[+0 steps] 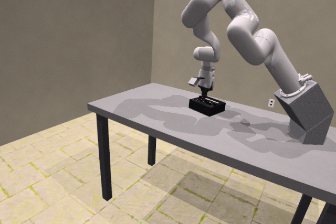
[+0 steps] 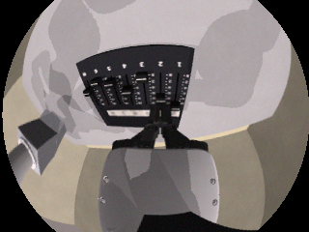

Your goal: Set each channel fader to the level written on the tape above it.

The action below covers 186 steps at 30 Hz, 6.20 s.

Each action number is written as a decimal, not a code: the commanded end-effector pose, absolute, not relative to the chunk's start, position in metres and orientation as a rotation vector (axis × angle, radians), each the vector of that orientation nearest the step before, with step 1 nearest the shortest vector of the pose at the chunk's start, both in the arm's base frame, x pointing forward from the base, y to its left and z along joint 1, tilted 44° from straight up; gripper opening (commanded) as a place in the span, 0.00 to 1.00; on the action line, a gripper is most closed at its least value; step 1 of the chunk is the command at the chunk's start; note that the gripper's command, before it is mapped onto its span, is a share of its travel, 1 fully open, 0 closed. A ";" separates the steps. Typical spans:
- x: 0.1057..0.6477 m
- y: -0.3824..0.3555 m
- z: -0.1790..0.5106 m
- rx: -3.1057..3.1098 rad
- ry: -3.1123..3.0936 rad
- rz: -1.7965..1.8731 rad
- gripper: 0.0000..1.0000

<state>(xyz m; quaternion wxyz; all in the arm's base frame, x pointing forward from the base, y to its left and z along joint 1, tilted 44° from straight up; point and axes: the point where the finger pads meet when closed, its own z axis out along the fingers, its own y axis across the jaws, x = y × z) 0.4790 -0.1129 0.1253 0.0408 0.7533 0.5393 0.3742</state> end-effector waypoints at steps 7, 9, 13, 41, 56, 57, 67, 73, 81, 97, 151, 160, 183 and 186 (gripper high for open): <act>0.479 -0.114 0.126 2.305 1.650 1.147 0.00; 0.479 -0.114 0.126 2.305 1.650 1.147 0.00; 0.479 -0.114 0.126 2.305 1.650 1.147 0.00; 0.468 -0.124 0.135 2.305 1.650 1.147 0.00; 0.454 -0.132 0.152 2.305 1.650 1.147 0.00; 0.454 -0.132 0.152 2.305 1.650 1.147 0.00; 0.454 -0.132 0.152 2.305 1.650 1.147 0.00; 0.430 -0.107 0.139 2.304 1.650 1.148 0.00; 0.423 -0.101 0.135 2.305 1.650 1.147 0.00; 0.423 -0.101 0.135 2.305 1.650 1.147 0.00; 0.433 -0.095 0.124 2.305 1.650 1.147 0.00; 0.436 -0.094 0.120 2.305 1.650 1.147 0.00; 0.438 -0.093 0.118 2.305 1.650 1.147 0.00; 0.438 -0.093 0.118 2.305 1.650 1.147 0.00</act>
